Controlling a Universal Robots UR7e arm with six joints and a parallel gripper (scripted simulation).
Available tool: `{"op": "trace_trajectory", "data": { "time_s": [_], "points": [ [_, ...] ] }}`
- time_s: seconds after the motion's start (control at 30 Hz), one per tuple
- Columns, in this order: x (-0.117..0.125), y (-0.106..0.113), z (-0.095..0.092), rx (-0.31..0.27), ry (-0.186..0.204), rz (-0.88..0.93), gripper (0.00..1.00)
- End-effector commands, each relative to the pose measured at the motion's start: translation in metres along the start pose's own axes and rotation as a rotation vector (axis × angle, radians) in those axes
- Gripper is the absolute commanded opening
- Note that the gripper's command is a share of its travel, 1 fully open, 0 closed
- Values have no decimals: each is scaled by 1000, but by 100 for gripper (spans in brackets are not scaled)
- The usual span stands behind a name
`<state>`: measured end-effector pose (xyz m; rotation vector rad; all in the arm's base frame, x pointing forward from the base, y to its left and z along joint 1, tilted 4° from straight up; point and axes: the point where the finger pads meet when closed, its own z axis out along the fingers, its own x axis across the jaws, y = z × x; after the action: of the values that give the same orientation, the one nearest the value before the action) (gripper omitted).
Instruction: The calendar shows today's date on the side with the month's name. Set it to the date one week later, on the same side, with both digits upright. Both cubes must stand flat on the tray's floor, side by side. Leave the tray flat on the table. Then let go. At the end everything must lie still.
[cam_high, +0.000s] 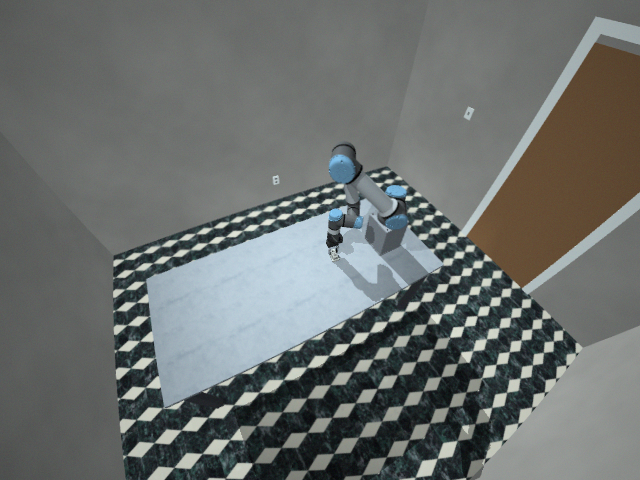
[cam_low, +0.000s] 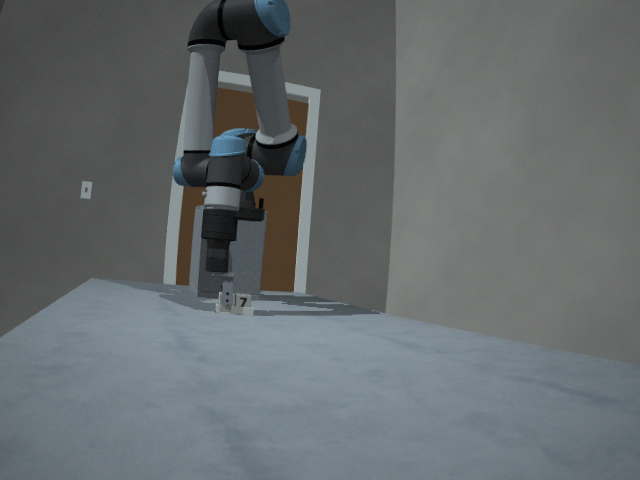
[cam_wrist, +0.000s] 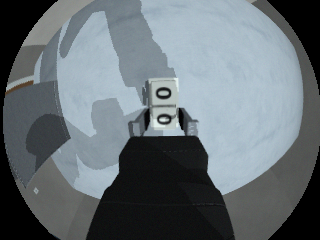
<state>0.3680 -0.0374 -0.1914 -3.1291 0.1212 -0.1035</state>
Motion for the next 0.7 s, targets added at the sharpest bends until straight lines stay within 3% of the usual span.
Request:
{"op": "trace_trajectory", "data": {
  "time_s": [0.0,0.07,0.1,0.67],
  "points": [
    [0,0,0,0,1,0,90],
    [0,0,0,0,1,0,90],
    [0,0,0,0,1,0,60],
    [0,0,0,0,1,0,60]
  ]
}}
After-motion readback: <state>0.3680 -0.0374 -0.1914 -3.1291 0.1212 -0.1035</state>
